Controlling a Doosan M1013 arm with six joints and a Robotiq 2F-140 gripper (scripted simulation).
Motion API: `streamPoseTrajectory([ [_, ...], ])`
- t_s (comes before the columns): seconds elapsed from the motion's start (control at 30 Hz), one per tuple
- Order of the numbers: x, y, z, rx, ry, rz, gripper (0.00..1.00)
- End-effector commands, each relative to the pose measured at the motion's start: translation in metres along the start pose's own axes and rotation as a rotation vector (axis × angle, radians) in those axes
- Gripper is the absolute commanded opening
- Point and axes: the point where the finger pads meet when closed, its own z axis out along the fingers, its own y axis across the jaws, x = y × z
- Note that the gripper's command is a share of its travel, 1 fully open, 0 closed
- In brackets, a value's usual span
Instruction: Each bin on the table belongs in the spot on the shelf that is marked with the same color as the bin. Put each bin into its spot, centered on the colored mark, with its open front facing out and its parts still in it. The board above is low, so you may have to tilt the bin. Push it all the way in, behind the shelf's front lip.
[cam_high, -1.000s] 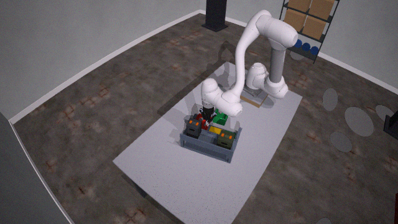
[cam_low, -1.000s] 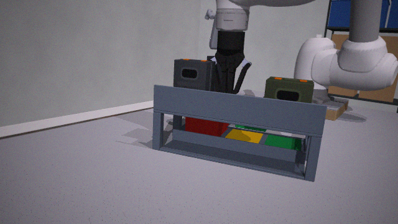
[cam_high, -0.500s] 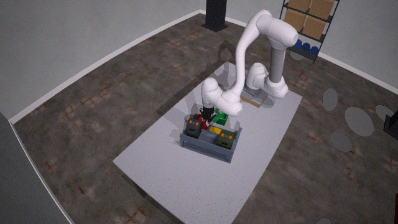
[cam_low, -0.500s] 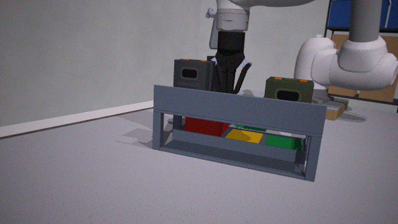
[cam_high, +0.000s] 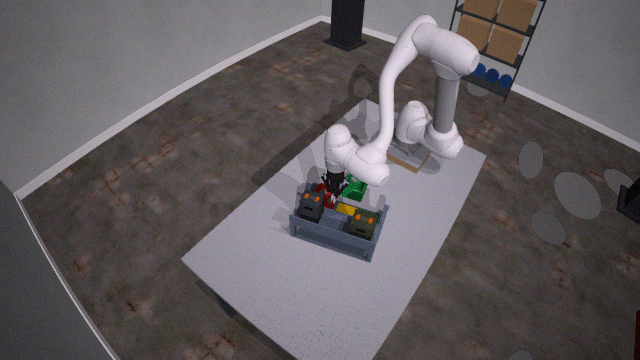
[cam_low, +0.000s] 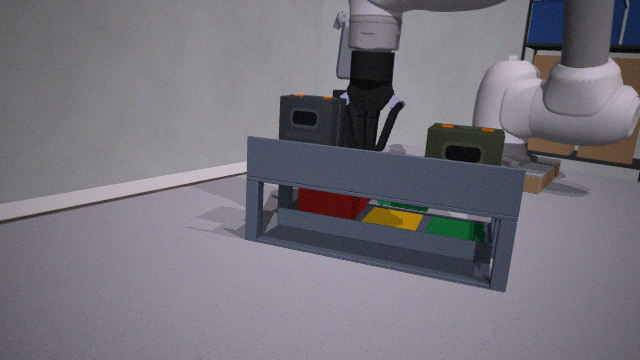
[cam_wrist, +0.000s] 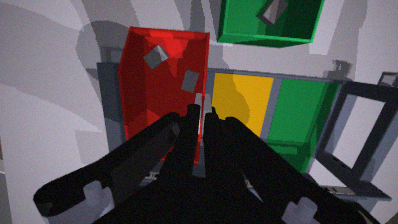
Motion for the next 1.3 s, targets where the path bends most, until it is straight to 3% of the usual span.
streamPoseTrajectory([
  [0.0, 0.0, 0.0, -0.0001, 0.0, 0.0, 0.0, 0.1],
  [0.3, 0.0, 0.0, -0.0001, 0.0, 0.0, 0.0, 0.1],
  [0.33, 0.0, 0.0, -0.0001, 0.0, 0.0, 0.0, 0.15],
  [1.27, 0.0, 0.0, -0.0001, 0.0, 0.0, 0.0, 0.15],
])
